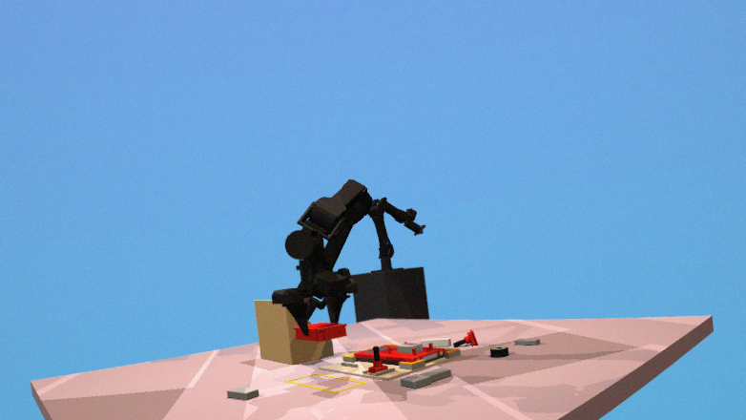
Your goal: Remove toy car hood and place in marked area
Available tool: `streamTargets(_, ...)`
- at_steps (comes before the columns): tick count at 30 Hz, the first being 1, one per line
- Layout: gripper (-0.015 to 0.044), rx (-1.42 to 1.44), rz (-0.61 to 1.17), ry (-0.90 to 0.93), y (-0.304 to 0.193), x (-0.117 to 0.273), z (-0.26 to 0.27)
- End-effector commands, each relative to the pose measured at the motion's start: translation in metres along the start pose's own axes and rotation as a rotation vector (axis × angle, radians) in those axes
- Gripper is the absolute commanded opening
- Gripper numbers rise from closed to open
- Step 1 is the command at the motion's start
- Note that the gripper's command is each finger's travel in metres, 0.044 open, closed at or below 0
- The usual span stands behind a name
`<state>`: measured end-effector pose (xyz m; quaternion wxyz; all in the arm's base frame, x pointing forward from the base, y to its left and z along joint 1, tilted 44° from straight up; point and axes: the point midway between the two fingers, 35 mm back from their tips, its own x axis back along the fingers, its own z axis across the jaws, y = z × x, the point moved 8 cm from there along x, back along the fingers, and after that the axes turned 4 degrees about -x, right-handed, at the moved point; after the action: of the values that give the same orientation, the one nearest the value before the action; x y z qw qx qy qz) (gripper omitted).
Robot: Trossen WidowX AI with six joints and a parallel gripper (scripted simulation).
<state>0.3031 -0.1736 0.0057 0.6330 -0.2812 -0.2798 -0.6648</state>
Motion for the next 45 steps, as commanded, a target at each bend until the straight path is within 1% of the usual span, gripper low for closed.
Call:
streamTargets(1, 0.0, 0.015, -0.002, -0.005, 0.0, 0.001, -0.005)
streamTargets(45, 0.0, 0.015, -0.003, -0.005, 0.002, -0.033, -0.006)
